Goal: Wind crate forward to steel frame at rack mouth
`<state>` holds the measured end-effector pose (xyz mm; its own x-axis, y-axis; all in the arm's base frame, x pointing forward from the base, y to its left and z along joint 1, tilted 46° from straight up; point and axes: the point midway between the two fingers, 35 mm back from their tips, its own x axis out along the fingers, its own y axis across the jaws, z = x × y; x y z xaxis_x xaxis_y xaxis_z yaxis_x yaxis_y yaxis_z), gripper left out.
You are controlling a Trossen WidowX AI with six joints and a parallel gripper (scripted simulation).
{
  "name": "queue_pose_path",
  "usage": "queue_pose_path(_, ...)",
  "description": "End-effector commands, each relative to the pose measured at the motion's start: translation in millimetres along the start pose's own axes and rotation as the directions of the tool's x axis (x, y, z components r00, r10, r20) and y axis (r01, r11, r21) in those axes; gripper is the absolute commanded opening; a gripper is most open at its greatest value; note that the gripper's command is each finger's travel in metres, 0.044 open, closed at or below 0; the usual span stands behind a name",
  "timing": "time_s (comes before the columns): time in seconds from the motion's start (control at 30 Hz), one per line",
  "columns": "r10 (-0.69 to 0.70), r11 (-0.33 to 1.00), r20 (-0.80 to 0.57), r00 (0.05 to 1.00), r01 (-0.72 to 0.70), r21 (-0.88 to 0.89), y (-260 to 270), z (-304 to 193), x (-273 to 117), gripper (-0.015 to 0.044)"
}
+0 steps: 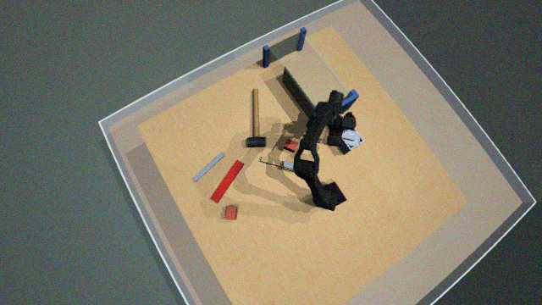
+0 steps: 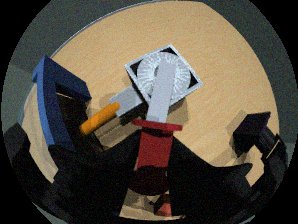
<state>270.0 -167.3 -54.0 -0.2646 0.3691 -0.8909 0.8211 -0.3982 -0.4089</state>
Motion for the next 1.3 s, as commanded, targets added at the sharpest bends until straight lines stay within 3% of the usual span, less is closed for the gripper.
queue_pose_path(0.0,-0.032,0.999,-0.003,0.999,0.032,0.0,-14,-1,2,0.0)
queue_pose_path(1.27,-0.035,0.999,-0.002,0.999,0.035,0.002,-57,13,8,0.0)
